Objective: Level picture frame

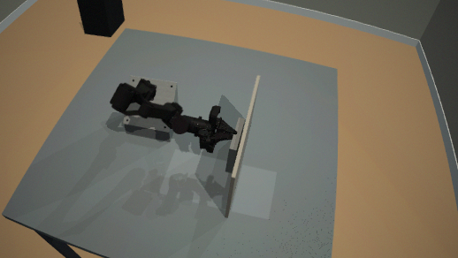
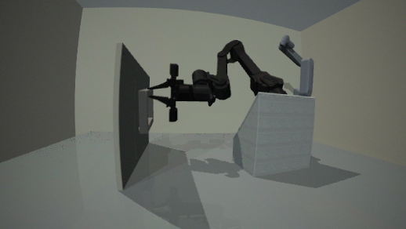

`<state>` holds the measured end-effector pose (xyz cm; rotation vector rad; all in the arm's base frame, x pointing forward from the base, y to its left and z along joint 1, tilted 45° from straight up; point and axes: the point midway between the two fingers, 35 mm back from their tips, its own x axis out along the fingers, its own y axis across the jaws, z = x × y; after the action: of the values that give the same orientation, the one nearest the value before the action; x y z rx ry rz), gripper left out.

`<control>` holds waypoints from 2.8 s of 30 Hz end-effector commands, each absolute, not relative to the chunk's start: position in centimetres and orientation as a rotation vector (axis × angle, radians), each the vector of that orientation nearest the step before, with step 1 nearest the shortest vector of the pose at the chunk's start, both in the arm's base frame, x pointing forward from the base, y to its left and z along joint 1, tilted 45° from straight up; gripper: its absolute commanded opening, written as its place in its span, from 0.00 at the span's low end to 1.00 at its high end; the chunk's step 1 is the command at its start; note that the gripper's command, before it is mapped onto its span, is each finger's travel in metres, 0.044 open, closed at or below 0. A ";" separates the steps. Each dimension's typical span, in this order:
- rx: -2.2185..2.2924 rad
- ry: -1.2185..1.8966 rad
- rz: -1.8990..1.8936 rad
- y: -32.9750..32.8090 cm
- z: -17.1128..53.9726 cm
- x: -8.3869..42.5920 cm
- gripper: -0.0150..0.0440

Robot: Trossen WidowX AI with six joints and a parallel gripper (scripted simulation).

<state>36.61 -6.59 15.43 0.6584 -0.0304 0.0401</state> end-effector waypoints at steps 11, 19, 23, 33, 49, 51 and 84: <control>0.653 -0.034 0.055 -6.6 16.0 36.6 0.25; 0.653 -0.034 0.055 -6.7 16.0 36.6 0.25; 0.653 -0.034 0.055 -6.7 15.9 36.6 0.25; 0.653 -0.034 0.055 -7.0 15.7 36.6 0.25; 0.655 -0.032 0.048 -7.3 15.4 36.6 0.25; 0.655 -0.032 0.048 -7.3 15.4 36.6 0.25; 0.781 -0.028 0.049 -7.5 15.3 36.7 0.39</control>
<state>36.67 -7.46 15.27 0.7835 -0.0275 0.0493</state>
